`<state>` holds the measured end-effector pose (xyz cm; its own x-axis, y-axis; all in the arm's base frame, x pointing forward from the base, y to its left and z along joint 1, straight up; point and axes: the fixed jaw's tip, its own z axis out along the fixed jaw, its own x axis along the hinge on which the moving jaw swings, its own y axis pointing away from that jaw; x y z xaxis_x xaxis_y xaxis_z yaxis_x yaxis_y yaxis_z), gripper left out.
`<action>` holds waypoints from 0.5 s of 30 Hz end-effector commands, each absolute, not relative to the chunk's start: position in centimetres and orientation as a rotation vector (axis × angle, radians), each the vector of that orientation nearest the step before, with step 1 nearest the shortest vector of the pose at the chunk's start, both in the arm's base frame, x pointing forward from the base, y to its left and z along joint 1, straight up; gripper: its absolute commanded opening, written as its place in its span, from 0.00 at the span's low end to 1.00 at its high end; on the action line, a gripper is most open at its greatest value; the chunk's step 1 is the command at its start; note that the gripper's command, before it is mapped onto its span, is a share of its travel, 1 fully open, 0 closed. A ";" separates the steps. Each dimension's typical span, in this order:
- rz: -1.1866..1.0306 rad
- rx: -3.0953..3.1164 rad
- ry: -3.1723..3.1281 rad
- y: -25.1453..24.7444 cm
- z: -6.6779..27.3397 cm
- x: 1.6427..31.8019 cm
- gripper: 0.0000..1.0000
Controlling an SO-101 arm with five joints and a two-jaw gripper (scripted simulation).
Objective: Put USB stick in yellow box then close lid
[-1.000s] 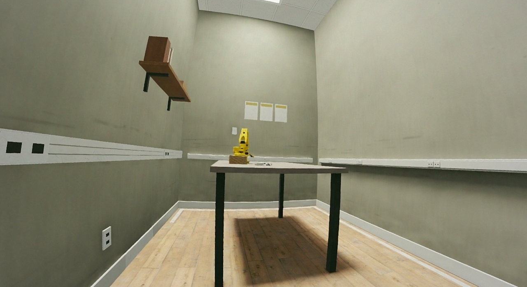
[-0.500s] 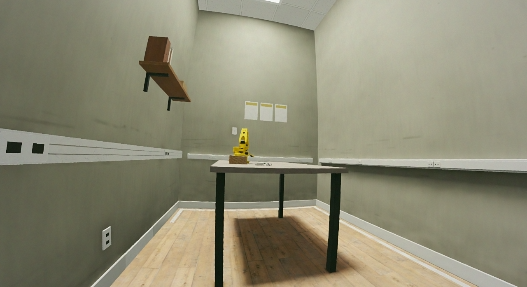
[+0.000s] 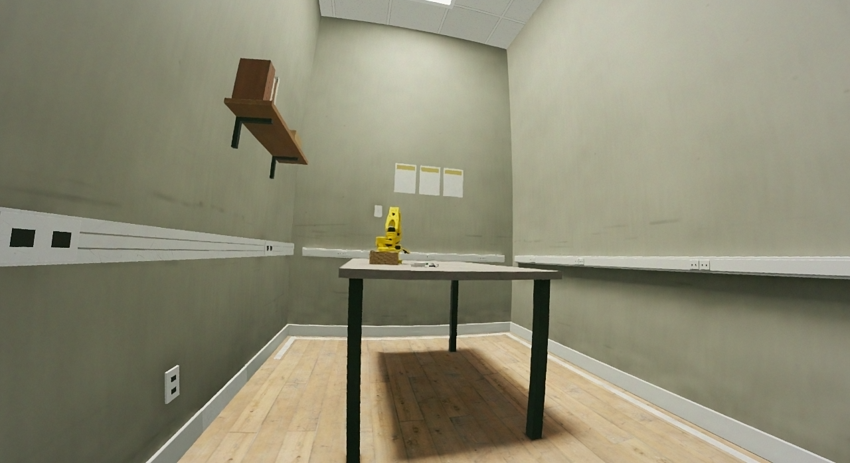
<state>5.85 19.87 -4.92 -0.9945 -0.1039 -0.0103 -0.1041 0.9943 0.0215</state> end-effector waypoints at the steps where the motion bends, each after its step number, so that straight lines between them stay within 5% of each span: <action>1: 0.009 -0.159 3.135 19.6 -5.1 5.7 0.28; 15: 0.009 -0.159 3.135 19.6 -5.1 5.7 0.23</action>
